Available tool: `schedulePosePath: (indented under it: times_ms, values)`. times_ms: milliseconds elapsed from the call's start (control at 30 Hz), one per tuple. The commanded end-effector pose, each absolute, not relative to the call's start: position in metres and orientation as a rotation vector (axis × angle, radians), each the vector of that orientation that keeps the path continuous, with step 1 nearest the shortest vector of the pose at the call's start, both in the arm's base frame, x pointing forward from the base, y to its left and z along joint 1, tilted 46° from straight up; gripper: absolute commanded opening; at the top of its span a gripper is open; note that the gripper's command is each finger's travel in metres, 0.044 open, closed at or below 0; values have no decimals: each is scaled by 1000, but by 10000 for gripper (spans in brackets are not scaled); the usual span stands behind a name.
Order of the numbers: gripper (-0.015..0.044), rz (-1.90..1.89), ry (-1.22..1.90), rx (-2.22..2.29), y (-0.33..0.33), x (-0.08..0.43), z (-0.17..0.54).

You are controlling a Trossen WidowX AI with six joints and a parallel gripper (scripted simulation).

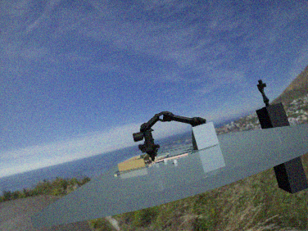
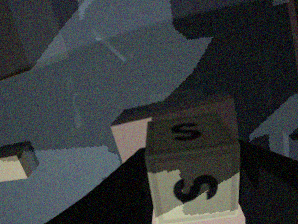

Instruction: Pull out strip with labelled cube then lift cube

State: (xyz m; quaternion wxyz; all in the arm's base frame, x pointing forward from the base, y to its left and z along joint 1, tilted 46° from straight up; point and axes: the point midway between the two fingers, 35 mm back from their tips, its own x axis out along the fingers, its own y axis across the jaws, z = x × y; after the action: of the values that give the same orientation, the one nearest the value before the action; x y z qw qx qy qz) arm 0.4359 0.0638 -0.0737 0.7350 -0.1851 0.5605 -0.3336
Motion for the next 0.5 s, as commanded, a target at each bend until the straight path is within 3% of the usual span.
schedulePosePath:
  times_ms: [0, 467]
  values:
    - [0, -730, 1232, -408, 69, 424, -67]
    - [0, -729, 1237, -419, 79, 375, -44]
